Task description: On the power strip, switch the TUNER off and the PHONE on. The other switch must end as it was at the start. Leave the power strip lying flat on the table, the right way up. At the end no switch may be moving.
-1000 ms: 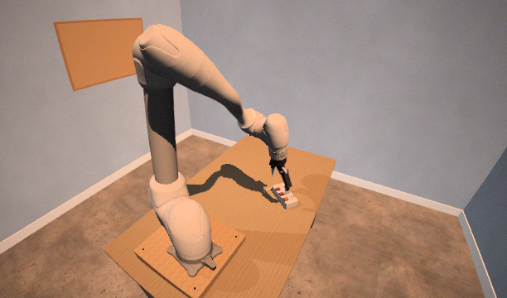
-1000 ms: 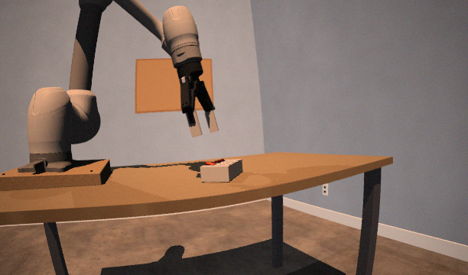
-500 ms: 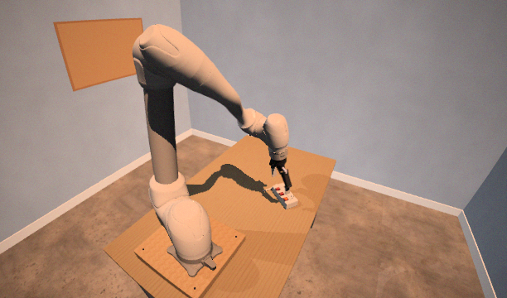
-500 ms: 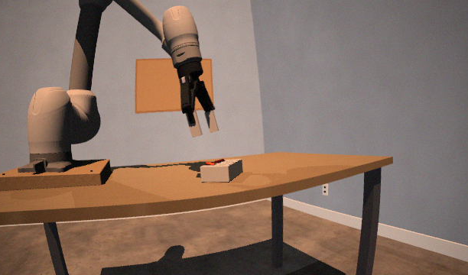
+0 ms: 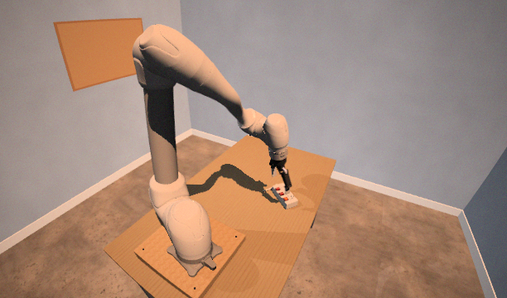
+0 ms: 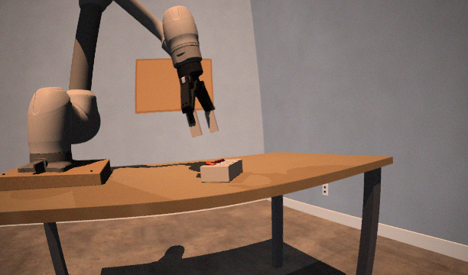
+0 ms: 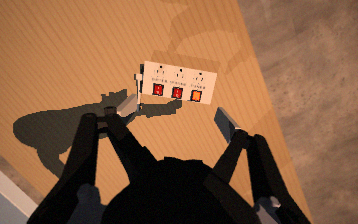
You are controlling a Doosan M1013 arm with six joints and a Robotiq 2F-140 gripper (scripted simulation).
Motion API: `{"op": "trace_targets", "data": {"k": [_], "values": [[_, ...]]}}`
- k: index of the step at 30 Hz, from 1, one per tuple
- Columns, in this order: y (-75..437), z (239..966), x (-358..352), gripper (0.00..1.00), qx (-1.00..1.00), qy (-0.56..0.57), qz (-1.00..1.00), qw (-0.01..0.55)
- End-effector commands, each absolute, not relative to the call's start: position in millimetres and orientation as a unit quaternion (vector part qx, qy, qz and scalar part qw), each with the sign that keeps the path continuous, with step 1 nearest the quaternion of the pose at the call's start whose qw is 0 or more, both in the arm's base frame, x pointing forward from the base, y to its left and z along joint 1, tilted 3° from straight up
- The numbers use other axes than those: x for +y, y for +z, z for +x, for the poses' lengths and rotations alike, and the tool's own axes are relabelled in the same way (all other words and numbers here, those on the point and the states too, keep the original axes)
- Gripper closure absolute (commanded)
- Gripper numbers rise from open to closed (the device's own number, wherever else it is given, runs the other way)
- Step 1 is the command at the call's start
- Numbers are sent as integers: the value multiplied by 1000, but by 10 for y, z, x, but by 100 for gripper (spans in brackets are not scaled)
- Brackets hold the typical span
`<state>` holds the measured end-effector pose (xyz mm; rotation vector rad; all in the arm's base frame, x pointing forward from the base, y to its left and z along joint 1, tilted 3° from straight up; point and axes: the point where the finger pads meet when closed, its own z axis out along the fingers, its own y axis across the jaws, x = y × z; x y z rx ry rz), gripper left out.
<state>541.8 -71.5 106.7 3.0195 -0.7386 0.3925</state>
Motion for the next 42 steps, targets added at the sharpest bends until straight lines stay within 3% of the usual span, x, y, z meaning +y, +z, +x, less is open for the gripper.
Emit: {"op": "trace_targets", "data": {"k": [1, 12, 29, 42], "values": [[1061, 5407, -712, 0, -230, 128, 965, 6], [1081, 5426, -711, 0, -225, 121, 967, 6], [1542, 5594, -607, 0, 86, 14, 996, 21], [1545, 5595, -607, 0, 87, 13, 996, 20]]}}
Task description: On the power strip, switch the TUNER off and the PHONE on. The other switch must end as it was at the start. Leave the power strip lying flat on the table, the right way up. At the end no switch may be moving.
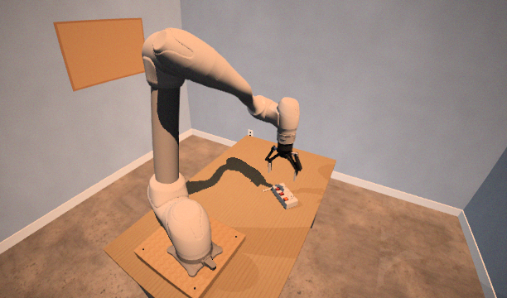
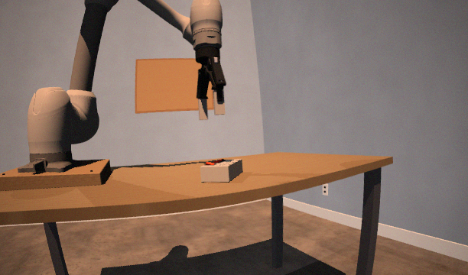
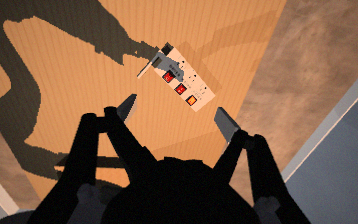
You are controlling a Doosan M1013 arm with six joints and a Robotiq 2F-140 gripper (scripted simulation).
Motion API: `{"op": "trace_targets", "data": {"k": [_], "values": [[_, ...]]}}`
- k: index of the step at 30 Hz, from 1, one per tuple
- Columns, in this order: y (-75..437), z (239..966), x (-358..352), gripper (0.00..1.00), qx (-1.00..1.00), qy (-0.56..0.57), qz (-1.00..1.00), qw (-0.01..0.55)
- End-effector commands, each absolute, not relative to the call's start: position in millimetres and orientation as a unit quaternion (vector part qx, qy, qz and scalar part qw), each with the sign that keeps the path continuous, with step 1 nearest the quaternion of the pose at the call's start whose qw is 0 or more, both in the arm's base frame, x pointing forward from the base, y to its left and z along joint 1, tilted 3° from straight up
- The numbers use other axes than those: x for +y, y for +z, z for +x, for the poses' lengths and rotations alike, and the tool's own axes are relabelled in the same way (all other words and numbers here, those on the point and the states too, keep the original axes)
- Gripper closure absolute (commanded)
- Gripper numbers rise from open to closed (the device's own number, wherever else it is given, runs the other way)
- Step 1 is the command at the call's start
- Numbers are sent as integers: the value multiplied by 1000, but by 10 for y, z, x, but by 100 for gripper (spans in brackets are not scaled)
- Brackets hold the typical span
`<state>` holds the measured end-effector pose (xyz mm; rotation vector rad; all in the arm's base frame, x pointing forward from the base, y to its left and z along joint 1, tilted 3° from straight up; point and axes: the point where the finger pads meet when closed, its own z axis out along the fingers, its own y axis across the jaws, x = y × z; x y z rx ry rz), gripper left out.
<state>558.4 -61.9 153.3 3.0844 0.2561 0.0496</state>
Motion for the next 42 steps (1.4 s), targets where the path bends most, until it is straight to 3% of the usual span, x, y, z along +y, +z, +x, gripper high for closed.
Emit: {"op": "trace_targets", "data": {"k": [1, 12, 28, 29, 42], "values": [[1545, 5595, -607, 0, 87, 13, 996, 20], [1524, 5600, -614, 0, 106, 13, 994, 21], [1045, 5692, -787, 0, 520, 3, 854, 24], [1045, 5692, -787, 100, 520, 3, 854, 24], [1045, 5692, -787, 100, 520, 3, 854, 24]]}}
